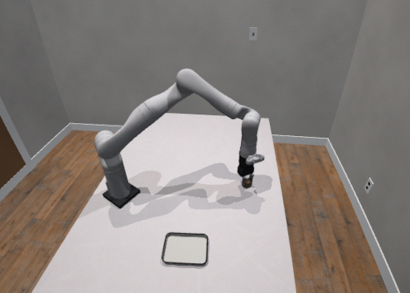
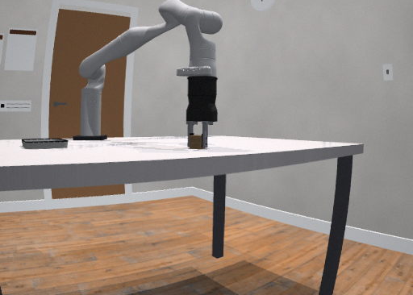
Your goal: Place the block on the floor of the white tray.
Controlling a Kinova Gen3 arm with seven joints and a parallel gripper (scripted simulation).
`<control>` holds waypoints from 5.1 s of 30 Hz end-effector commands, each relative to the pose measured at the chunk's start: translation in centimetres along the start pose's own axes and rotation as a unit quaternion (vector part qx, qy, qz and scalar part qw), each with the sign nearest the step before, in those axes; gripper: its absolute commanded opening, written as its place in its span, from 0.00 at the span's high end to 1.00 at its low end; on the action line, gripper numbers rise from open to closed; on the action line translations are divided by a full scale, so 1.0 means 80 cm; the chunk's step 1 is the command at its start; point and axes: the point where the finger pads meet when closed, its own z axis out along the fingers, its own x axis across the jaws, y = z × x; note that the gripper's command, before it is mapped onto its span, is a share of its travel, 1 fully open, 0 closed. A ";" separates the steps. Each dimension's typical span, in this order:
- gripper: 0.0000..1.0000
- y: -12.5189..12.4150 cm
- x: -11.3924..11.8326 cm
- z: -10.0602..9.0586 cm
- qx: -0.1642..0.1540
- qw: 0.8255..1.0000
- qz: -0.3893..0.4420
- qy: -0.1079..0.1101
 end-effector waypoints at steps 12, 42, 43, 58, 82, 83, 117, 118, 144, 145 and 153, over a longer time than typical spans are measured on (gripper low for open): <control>1.00 0.000 -0.001 -0.002 0.000 1.000 0.000 -0.001; 1.00 0.000 -0.001 -0.074 0.000 1.000 0.000 -0.001; 1.00 0.000 -0.001 -0.075 0.000 1.000 0.000 -0.001; 1.00 0.000 -0.001 -0.076 0.000 1.000 0.000 -0.001; 1.00 -0.044 0.086 -0.076 0.000 1.000 0.000 -0.001; 1.00 -0.051 0.099 -0.076 0.000 1.000 0.000 -0.001; 1.00 -0.248 0.489 -0.075 0.000 1.000 0.000 -0.001; 1.00 -0.249 0.491 -0.075 0.000 1.000 0.000 -0.001; 1.00 -0.251 0.494 -0.073 0.000 1.000 0.000 -0.001; 1.00 -0.251 0.494 -0.072 0.000 1.000 0.000 -0.001; 1.00 -0.251 0.494 -0.055 0.000 1.000 0.000 -0.001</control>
